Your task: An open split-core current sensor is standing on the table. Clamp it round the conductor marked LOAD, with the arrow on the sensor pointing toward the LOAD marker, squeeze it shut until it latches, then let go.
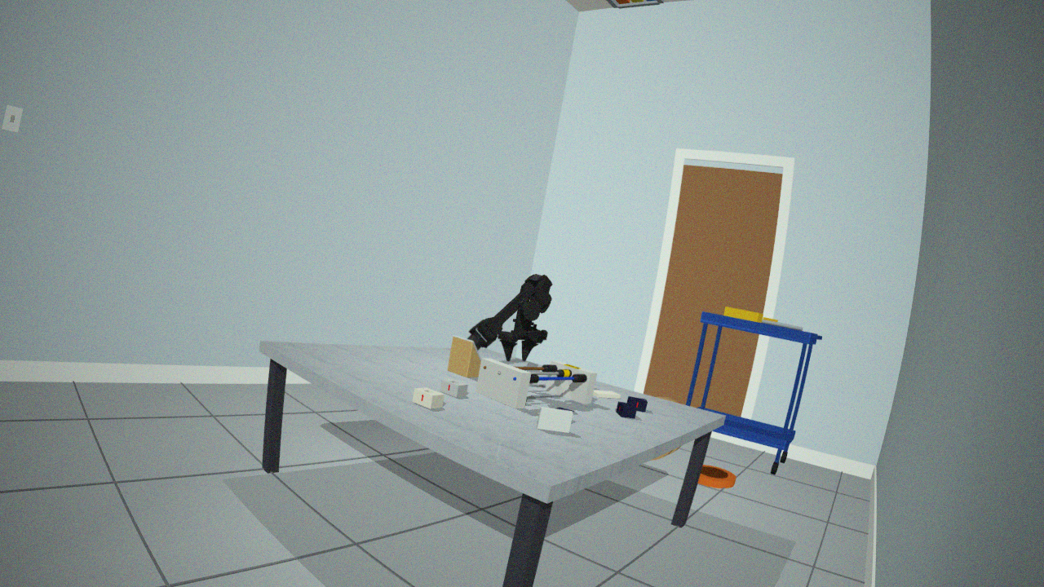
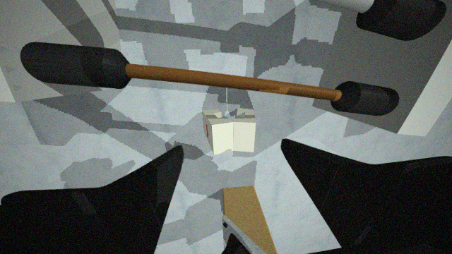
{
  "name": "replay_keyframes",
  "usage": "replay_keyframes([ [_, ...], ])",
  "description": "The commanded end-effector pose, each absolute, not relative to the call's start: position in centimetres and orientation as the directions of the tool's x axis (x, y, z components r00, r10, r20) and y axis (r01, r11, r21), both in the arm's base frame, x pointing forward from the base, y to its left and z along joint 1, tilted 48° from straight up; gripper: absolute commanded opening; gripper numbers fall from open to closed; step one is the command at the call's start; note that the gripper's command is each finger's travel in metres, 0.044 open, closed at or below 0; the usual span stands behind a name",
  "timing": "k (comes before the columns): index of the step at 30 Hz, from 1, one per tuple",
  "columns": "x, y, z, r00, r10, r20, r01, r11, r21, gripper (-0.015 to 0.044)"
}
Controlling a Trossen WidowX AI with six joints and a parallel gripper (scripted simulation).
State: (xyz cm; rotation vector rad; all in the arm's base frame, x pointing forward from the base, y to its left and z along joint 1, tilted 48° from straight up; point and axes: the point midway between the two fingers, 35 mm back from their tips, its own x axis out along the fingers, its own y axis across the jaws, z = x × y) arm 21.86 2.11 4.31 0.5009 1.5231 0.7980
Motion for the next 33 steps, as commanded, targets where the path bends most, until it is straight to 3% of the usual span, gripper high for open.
replay_keyframes([
  [1, 21.7, 2.6, 3.9, -0.124, 0.727, -0.675, -0.137, 0.662, 0.737, 0.044],
  [24, 21.1, 5.3, 1.6, -0.125, 0.73, -0.672, -0.137, 0.658, 0.74, 0.044],
  [29, 21.3, 5.0, 1.8, -0.124, 0.727, -0.675, -0.146, 0.66, 0.737, 0.0309],
  [33, 21.3, 5.0, 1.8, -0.124, 0.727, -0.675, -0.146, 0.66, 0.737, 0.0282],
])
